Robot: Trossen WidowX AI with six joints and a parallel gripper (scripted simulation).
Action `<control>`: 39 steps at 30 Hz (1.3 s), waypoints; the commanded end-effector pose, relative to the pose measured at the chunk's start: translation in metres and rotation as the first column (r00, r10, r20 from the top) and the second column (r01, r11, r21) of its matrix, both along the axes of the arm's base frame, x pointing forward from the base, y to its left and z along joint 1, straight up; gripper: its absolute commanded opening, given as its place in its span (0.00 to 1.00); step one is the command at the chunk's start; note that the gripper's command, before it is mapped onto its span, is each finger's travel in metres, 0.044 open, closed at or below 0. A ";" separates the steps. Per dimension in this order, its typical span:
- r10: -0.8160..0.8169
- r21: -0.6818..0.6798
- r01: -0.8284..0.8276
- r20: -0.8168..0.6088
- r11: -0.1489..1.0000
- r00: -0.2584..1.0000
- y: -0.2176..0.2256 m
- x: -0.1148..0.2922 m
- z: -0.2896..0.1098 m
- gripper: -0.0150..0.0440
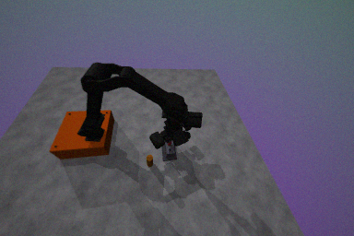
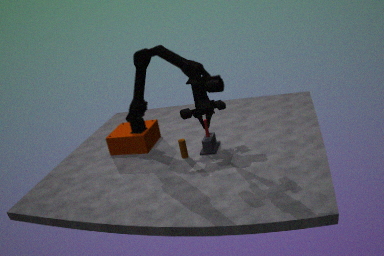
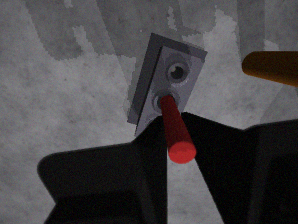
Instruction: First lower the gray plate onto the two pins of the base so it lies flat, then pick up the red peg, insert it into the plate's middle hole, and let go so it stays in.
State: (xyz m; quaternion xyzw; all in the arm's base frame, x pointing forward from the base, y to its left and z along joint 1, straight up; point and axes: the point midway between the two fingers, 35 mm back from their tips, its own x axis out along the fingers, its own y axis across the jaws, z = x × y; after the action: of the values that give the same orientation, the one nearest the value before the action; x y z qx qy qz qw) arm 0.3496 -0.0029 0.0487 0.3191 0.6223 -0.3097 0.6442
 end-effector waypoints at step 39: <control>0.004 0.000 -0.004 -0.002 1.000 1.000 0.000 -0.003 0.009 0.51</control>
State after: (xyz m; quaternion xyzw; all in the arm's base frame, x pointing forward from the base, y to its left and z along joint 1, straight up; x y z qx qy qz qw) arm 0.3463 -0.0028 0.0550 0.3183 0.6245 -0.3106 0.6421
